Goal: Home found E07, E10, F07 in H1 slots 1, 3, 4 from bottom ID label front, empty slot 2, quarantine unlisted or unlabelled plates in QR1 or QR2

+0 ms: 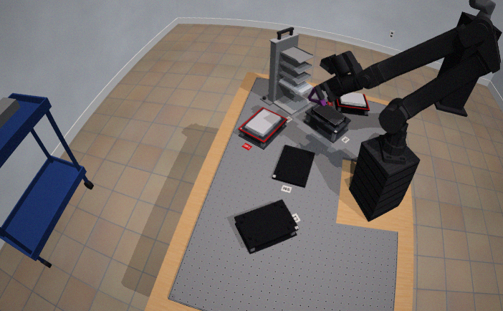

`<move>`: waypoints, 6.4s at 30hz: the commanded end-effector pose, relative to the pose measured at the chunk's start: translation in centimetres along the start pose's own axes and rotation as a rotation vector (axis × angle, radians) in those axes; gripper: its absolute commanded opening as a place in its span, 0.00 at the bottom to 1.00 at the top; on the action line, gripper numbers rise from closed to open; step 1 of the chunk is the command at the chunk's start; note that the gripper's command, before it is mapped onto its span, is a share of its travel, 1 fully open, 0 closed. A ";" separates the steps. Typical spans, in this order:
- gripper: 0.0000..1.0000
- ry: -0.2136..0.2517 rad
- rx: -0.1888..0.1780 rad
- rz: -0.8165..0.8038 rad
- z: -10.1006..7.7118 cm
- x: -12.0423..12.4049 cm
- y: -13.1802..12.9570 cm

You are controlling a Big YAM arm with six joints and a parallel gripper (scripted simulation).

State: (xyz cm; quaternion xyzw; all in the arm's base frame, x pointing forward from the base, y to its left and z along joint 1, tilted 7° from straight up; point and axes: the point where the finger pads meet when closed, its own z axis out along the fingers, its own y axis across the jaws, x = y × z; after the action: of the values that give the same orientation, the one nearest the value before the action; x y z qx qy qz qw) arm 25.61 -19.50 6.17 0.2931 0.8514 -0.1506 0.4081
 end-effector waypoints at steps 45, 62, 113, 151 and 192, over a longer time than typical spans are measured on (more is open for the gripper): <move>1.00 -0.060 0.038 -0.063 0.1 -3.4 -14.7; 1.00 -0.016 0.010 -0.045 3.8 2.9 -13.1; 1.00 -0.016 0.019 -0.040 8.2 8.2 -13.8; 1.00 -0.007 0.017 -0.037 7.0 12.9 -13.6; 1.00 -0.006 0.009 -0.032 9.0 15.1 -13.5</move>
State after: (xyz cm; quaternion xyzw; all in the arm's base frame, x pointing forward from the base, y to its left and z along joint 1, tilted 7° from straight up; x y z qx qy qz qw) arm 15.32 -28.99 -11.19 0.2816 0.8544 -0.1604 0.4062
